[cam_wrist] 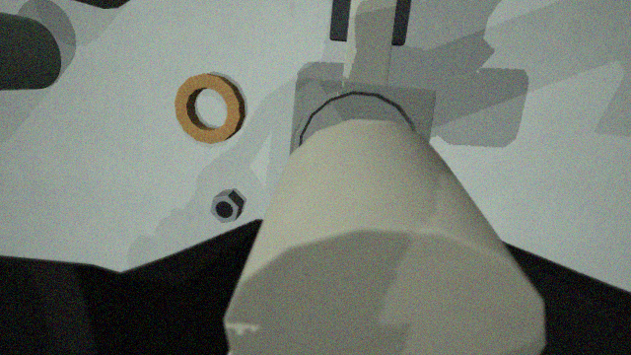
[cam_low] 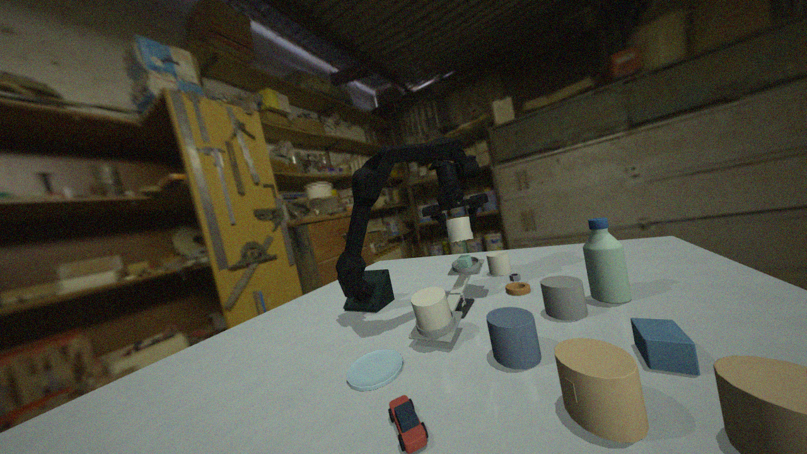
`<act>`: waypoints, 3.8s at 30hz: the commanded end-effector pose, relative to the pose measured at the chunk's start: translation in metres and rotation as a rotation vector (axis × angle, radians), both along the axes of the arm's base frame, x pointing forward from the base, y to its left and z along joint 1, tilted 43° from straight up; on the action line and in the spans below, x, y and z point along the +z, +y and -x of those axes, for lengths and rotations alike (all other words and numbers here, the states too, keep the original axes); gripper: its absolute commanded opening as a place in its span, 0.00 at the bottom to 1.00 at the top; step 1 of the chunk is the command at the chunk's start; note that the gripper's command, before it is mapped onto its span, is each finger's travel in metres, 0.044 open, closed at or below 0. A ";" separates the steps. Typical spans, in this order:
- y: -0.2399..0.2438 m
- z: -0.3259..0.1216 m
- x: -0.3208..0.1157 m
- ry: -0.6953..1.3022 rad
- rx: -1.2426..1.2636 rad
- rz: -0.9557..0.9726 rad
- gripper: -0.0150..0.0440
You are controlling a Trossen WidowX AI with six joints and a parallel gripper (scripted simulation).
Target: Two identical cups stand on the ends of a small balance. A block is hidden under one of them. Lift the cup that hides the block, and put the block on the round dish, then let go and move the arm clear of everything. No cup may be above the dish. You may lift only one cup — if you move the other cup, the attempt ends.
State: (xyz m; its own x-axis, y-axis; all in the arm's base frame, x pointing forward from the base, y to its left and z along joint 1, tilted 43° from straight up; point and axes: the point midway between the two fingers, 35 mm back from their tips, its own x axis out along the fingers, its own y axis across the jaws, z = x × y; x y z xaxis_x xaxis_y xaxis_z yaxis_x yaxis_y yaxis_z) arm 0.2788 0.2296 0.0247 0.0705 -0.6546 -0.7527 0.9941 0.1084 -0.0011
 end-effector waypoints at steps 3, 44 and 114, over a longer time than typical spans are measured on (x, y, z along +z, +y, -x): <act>0.000 0.000 0.000 -0.001 0.001 -0.001 0.25; 0.008 0.062 -0.131 -0.007 -0.050 0.006 0.25; 0.020 0.050 -0.118 0.126 0.162 -0.042 0.69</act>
State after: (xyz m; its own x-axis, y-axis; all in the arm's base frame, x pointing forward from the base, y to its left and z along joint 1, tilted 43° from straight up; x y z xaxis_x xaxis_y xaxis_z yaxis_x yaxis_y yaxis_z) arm 0.2255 0.2485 -0.0972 0.0728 -0.6143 -0.7857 0.9732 0.2160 -0.0786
